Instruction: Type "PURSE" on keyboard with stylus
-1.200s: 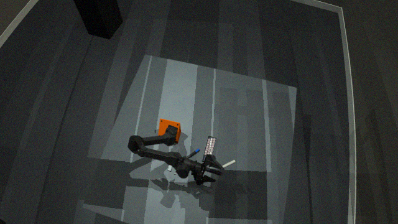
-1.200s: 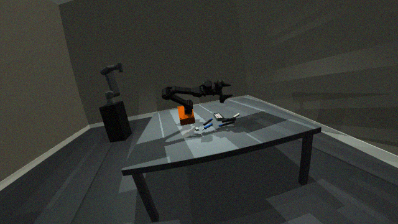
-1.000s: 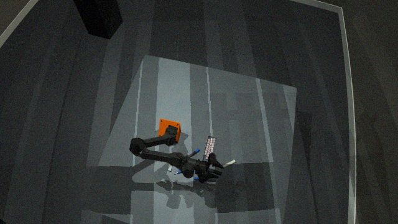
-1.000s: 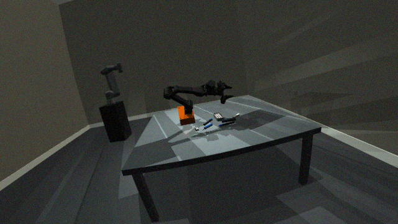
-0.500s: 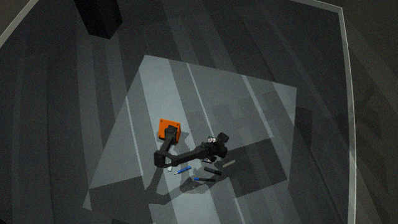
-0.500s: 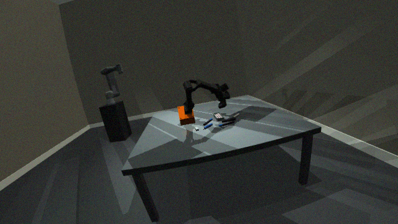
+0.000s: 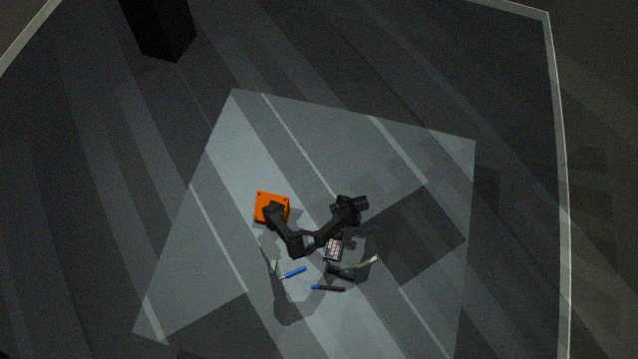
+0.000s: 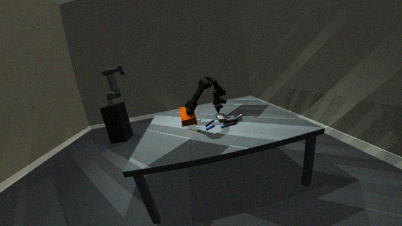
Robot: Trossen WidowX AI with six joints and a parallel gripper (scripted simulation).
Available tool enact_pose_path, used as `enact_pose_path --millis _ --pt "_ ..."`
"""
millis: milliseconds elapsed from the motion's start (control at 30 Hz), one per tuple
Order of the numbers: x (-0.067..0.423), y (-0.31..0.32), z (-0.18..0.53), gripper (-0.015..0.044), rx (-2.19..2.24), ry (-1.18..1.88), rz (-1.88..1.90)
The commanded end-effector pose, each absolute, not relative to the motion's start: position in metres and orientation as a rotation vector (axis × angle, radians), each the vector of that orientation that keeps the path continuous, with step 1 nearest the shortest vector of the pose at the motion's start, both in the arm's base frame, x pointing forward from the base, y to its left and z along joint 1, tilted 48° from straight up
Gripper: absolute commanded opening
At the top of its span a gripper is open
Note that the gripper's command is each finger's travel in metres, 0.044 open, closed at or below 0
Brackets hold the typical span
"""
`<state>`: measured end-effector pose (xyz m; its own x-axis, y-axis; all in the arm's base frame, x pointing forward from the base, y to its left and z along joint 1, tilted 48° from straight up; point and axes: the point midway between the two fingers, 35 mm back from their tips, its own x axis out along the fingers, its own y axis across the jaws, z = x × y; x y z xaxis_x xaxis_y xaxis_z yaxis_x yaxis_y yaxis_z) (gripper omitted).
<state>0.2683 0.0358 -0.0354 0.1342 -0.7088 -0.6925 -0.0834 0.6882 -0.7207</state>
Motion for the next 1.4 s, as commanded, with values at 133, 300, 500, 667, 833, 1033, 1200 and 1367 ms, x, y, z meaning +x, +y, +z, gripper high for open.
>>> enact_pose_path --millis 133,300,500,667,833,1033,1200,1367 --pt "0.270 0.037 -0.035 0.0000 -0.748 1.376 -0.530" --pt "0.272 0.026 -0.022 0.0000 -0.748 1.376 -0.529" --pt "0.275 -0.003 0.009 0.0000 -0.751 1.375 -0.533" --pt "0.275 -0.003 0.009 0.0000 -0.751 1.375 -0.533" --pt "0.275 -0.003 0.009 0.0000 -0.751 1.375 -0.533" --pt "0.280 -0.036 0.046 0.0000 -0.752 1.375 -0.533" --pt "0.280 -0.043 0.054 0.0000 -0.753 1.375 -0.535" --pt "0.280 -0.043 0.054 0.0000 -0.753 1.375 -0.535"
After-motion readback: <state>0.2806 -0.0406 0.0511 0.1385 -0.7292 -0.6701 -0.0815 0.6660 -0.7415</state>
